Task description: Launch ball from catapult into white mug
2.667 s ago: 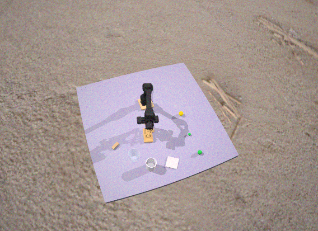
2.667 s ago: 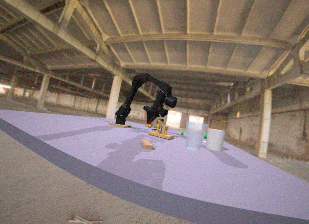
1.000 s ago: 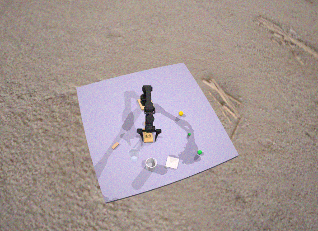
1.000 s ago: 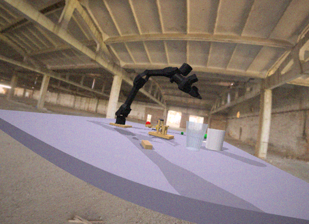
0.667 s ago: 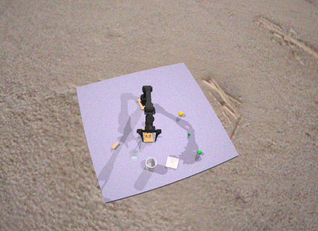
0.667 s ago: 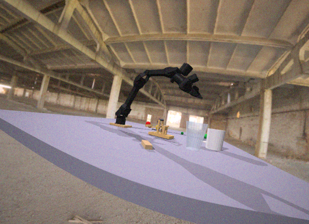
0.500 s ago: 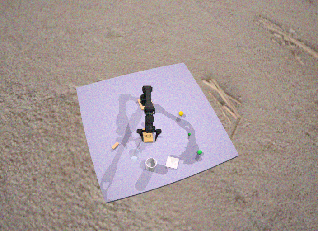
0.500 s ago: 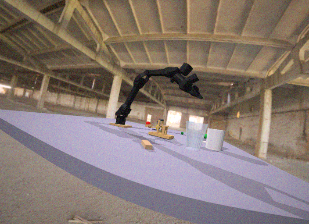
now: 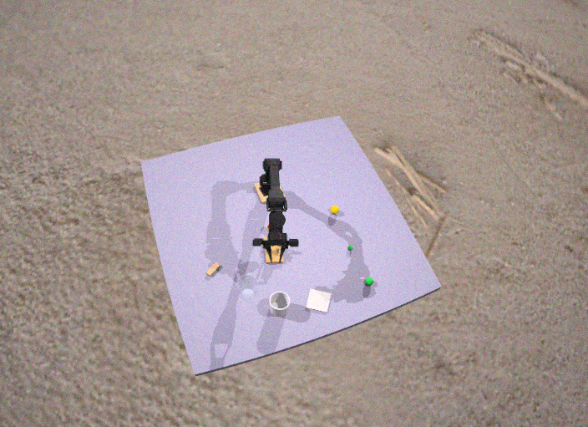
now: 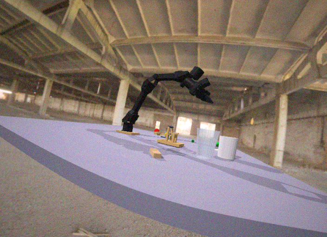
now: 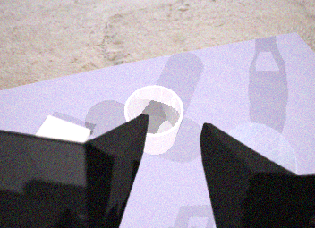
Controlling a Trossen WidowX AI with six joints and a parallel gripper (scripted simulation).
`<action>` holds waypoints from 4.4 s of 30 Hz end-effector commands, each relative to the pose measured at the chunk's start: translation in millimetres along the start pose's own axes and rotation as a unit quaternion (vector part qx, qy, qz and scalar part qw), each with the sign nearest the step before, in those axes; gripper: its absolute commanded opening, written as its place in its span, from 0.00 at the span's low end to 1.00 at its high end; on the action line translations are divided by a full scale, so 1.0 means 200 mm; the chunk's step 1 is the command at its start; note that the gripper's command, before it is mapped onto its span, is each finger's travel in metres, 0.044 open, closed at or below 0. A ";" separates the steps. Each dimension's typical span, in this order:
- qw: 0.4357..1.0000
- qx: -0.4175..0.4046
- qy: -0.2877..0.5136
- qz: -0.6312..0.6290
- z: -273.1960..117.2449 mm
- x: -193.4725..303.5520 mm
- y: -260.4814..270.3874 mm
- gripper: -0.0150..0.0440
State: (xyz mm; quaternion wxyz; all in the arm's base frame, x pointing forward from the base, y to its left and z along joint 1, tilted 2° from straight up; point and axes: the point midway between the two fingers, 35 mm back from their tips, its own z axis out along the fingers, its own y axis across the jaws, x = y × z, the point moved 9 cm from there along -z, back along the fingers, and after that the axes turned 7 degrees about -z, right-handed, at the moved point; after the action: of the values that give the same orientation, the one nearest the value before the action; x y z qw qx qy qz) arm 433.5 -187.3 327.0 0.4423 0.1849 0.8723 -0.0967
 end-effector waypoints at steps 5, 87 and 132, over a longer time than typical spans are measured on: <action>1.000 0.002 -0.002 0.003 0.00 0.00 0.00 0.25; 0.435 -0.099 0.487 -0.751 -0.53 1.10 0.68 0.25; 0.422 -0.102 0.499 -0.750 -0.30 1.35 0.71 0.25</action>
State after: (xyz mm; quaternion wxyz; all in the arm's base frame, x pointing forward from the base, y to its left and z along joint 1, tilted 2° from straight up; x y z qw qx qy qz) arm 301.7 26.4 151.3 -0.2975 -0.5721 0.7399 -0.1915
